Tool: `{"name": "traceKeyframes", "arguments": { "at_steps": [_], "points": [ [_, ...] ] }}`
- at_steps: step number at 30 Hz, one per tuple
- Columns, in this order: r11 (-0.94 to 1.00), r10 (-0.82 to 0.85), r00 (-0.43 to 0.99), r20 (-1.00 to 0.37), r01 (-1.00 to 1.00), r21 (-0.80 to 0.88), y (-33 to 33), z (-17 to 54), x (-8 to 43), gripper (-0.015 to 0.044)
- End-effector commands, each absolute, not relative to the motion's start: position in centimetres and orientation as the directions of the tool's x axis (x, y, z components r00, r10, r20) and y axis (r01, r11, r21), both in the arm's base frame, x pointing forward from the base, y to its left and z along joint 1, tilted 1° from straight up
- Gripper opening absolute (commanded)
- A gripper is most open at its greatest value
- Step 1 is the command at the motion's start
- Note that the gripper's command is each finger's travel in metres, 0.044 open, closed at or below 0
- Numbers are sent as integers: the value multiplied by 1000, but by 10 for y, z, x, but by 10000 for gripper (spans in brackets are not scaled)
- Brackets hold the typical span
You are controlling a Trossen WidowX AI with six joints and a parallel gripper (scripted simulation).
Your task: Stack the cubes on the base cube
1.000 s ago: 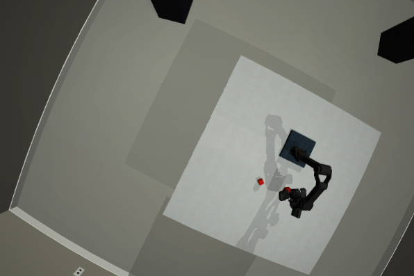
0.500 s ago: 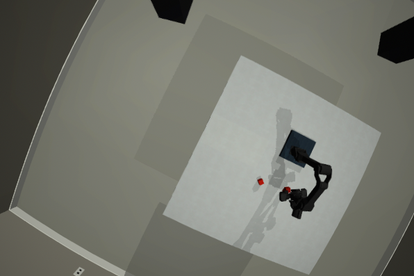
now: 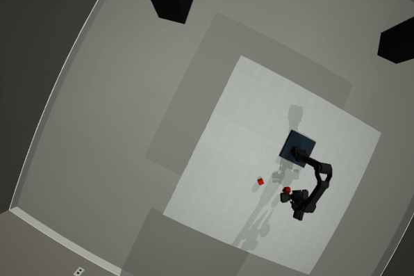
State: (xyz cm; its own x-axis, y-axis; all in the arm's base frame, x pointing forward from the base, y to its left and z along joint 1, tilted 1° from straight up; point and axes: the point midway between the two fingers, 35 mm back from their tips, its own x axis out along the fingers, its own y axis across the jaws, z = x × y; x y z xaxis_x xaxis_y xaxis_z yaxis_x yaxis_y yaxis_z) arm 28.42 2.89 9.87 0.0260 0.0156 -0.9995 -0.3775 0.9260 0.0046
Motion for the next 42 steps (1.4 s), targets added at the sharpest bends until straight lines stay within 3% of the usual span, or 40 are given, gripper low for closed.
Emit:
{"name": "traceKeyframes", "arguments": {
  "at_steps": [1, 12, 24, 34, 42],
  "points": [
    [938, 15, 26, -1000, -346, 5, 24, 99, 286, 258],
    [975, 6, 28, -1000, 222, 12, -64, 121, 302, 265],
    [657, -4, 26, -1000, 754, 17, -166, 144, 285, 265],
    [630, -5, 26, -1000, 776, 17, -171, 143, 283, 265],
    [630, -5, 26, -1000, 776, 17, -172, 88, 285, 265]
  ]
}}
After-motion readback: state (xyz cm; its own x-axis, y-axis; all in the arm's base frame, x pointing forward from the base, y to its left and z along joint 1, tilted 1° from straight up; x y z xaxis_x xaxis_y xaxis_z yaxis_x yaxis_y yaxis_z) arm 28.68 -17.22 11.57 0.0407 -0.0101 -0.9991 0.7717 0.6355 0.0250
